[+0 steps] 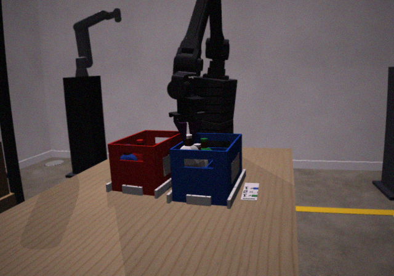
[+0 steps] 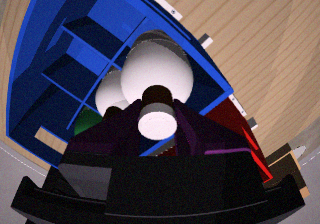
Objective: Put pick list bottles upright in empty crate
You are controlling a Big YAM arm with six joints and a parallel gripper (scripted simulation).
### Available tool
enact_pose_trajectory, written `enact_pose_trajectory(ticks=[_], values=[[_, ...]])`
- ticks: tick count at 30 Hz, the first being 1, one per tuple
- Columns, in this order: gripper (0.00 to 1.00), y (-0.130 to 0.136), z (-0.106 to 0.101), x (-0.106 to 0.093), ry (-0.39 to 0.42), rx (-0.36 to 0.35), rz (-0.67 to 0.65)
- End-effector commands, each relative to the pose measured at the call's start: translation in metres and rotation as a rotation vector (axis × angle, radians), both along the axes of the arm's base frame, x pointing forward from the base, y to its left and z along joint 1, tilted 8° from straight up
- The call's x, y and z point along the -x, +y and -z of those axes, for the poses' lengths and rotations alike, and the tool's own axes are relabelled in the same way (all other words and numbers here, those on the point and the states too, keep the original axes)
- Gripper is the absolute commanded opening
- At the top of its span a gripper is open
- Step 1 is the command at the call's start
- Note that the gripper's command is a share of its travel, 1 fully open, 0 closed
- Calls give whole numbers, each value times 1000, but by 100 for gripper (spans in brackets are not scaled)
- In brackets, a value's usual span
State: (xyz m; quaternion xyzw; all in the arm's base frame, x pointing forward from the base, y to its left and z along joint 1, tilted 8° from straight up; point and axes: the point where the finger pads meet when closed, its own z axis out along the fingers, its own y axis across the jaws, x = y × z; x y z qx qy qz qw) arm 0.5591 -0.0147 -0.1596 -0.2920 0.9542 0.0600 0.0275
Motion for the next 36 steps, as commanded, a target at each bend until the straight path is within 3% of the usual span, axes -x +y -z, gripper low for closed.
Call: enact_pose_trajectory(ticks=[1, 3, 6, 8, 10, 14, 17, 30, 36], values=[[0, 1, -33, -46, -105, 7, 6], [0, 1, -33, -46, -105, 7, 6], [0, 3, -14, -40, -80, 5, 4], [0, 3, -29, -49, -109, 7, 4], [0, 2, -32, -51, -113, 7, 5], [0, 3, -6, -42, -78, 5, 6], [0, 5, -25, -54, -116, 7, 3], [0, 1, -14, -48, -85, 6, 9], [0, 1, -20, -51, -94, 6, 8]])
